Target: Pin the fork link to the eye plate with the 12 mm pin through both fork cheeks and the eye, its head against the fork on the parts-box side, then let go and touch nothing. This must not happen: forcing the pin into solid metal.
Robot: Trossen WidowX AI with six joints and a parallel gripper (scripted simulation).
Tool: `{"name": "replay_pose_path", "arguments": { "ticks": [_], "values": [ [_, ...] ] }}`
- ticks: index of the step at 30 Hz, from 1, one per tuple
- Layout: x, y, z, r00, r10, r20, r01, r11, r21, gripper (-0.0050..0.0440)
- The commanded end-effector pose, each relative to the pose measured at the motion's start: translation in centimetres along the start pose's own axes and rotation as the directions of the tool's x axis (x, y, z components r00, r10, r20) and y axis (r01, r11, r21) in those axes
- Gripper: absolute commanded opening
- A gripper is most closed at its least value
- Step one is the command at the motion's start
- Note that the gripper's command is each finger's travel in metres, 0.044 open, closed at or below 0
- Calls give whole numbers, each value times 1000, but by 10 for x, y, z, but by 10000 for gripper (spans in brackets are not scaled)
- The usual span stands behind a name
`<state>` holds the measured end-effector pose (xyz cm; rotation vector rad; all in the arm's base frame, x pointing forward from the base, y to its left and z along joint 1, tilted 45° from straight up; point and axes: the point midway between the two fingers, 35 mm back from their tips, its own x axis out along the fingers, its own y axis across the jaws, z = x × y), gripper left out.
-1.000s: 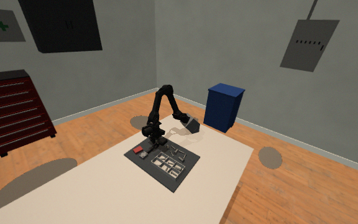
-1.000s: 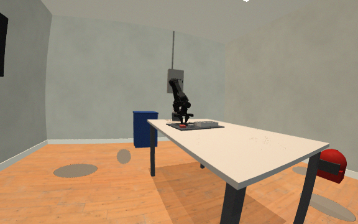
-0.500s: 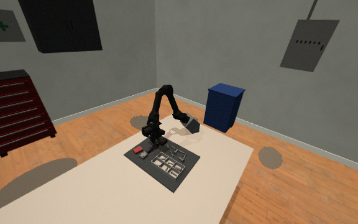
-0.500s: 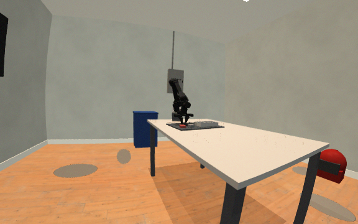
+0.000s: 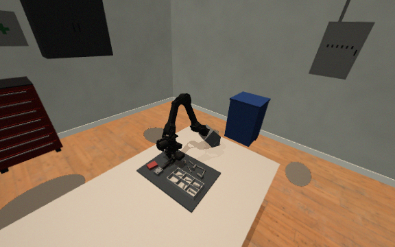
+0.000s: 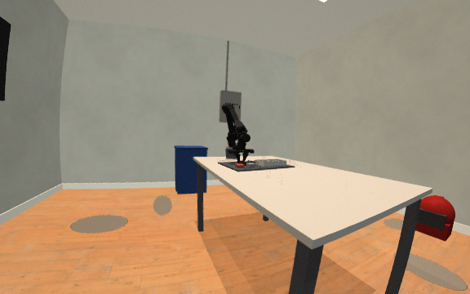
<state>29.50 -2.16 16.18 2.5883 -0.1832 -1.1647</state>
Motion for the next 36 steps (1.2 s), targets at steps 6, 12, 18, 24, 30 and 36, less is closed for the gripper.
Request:
{"name": "replay_pose_path", "arguments": {
  "ticks": [6, 12, 18, 24, 30, 36],
  "values": [
    [0, 1, -2, 1000, 10, 0, -10, 1000, 1, 128],
    [0, 0, -4, 1000, 10, 0, -10, 1000, 0, 128],
    [1, 0, -6, 1000, 10, 0, -10, 1000, 0, 128],
    [1, 0, -8, 1000, 10, 0, -10, 1000, 0, 128],
    [0, 0, -8, 1000, 10, 0, -10, 1000, 0, 128],
    [-3, 0, -6, 1000, 10, 0, -10, 1000, 0, 128]
  ]
}}
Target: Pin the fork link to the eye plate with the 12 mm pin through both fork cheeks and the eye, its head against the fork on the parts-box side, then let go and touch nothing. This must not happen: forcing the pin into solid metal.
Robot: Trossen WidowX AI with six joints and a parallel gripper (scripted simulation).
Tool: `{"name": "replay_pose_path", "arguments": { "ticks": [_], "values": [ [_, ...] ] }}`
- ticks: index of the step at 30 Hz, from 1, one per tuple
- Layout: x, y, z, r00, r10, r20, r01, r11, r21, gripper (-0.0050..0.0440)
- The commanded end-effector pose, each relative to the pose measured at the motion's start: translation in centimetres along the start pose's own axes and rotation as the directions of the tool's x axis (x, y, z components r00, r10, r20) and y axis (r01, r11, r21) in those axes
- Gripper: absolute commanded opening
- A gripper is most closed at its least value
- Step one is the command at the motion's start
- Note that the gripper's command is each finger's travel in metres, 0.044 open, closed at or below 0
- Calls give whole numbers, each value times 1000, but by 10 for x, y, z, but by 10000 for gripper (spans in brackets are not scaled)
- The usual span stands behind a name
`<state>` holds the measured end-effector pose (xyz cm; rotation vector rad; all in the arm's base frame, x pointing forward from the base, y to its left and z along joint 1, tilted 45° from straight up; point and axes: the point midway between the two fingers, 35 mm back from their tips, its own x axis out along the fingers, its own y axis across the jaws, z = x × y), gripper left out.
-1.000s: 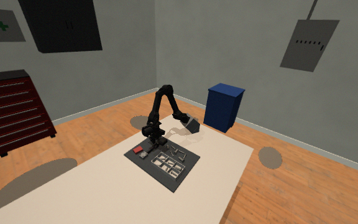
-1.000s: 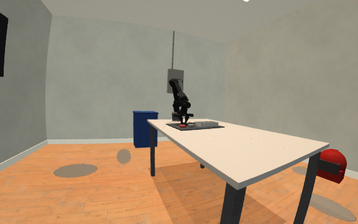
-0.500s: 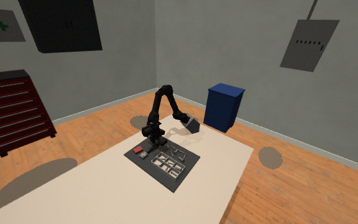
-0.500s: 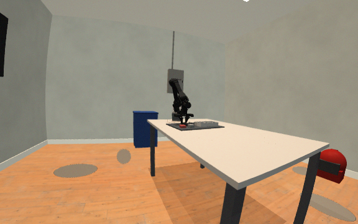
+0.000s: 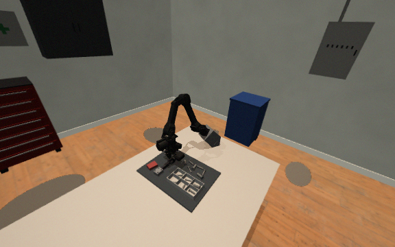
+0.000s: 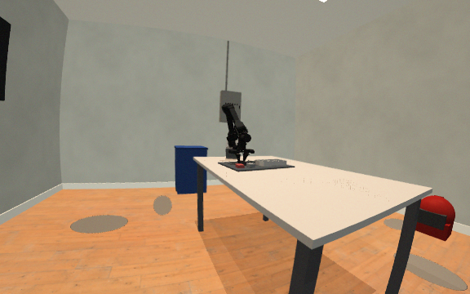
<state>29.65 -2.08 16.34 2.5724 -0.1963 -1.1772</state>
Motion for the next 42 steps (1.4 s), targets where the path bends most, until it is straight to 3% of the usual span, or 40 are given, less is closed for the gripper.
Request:
{"name": "replay_pose_path", "arguments": {
  "ticks": [1, 22, 29, 38, 42],
  "values": [
    [-3, 0, -4, 1000, -1, -14, 1, 1000, 5, 128],
    [-1, 0, -2, 1000, -1, -14, 1, 1000, 1, 128],
    [-1, 0, -2, 1000, -1, -11, 1, 1000, 2, 290],
    [-1, 0, -2, 1000, -1, -11, 1, 1000, 2, 290],
    [-13, 0, -2, 1000, -1, -13, 1, 1000, 3, 290]
  ]
}}
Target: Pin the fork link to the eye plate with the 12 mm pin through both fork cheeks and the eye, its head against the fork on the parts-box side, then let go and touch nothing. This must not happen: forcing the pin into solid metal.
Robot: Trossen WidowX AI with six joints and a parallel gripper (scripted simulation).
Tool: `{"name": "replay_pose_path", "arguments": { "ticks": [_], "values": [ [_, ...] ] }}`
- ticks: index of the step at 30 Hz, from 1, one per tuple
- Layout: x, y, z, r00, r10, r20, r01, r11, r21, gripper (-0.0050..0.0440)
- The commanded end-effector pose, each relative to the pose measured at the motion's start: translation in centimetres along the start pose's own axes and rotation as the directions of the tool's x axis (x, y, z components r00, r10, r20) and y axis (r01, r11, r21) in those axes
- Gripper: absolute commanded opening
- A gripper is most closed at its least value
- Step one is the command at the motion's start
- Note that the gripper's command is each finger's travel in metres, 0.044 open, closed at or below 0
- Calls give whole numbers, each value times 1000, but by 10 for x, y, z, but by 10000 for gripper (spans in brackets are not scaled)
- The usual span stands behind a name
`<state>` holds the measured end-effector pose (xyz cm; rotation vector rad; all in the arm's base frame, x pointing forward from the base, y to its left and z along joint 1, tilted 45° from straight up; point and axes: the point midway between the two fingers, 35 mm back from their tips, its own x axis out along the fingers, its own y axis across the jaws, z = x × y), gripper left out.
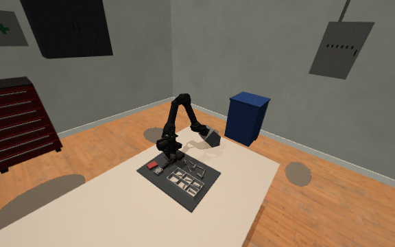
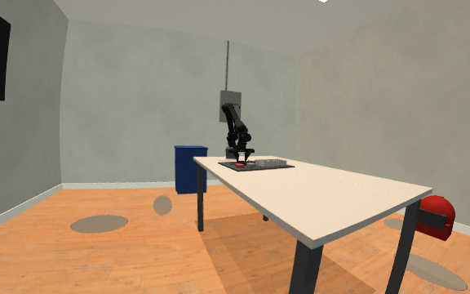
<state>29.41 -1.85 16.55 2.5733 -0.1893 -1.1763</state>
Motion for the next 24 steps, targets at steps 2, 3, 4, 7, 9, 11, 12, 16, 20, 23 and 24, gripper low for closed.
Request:
{"name": "replay_pose_path", "arguments": {
  "ticks": [2, 3, 4, 7, 9, 11, 12, 16, 20, 23, 24],
  "values": [
    [-16, 1, -2, 1000, 4, -12, -4, 1000, 5, 290],
    [-19, 1, -2, 1000, 4, -12, -4, 1000, 5, 290],
    [-22, 1, -2, 1000, 4, -12, -4, 1000, 5, 290],
    [-25, 1, -2, 1000, 4, -12, -4, 1000, 5, 290],
    [-25, 1, -2, 1000, 4, -12, -4, 1000, 5, 290],
    [-25, 1, -2, 1000, 4, -12, -4, 1000, 5, 290],
    [-22, 0, 0, 1000, 0, -5, 0, 1000, 0, 266],
    [-22, 0, 0, 1000, 0, -5, 0, 1000, 0, 170],
    [-22, 0, 0, 1000, 0, -5, 0, 1000, 0, 100],
    [-22, 0, 0, 1000, 0, -5, 0, 1000, 0, 100],
    [-22, 0, 0, 1000, 0, -5, 0, 1000, 0, 100]
  ]
}}
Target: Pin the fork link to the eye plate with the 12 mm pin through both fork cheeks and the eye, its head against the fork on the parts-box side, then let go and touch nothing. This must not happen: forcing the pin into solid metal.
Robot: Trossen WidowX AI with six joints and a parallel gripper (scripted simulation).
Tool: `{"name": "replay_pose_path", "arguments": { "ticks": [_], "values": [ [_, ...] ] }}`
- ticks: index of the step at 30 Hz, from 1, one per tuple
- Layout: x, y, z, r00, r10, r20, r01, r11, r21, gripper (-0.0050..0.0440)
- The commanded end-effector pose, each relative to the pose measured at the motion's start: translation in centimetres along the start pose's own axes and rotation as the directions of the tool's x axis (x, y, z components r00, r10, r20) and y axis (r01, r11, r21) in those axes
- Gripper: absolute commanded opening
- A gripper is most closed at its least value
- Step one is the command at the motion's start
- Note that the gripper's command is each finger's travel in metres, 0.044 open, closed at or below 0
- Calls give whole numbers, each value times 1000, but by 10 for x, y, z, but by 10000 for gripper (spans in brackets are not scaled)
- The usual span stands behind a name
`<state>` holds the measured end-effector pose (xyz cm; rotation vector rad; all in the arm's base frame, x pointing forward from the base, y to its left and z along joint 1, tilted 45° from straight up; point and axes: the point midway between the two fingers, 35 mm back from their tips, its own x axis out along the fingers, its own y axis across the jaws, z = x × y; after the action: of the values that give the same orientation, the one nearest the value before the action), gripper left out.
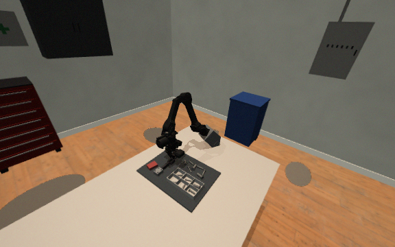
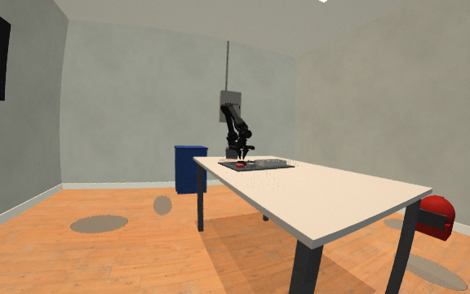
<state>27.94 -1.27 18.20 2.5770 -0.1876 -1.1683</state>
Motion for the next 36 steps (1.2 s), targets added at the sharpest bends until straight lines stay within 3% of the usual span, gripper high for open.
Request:
{"name": "replay_pose_path", "arguments": {
  "ticks": [1, 13, 21, 30, 36],
  "values": [
    [0, 0, 0, 1000, 0, 1, 0, 1000, 0, 100],
    [-2, 1, 26, 1000, 4, -6, -4, 1000, 5, 100],
    [-2, 1, 25, 1000, 4, -6, -4, 1000, 5, 100],
    [25, 1, 26, 1000, 4, -6, -4, 1000, 5, 100],
    [27, 1, 26, 1000, 4, -6, -4, 1000, 5, 100]
  ]
}}
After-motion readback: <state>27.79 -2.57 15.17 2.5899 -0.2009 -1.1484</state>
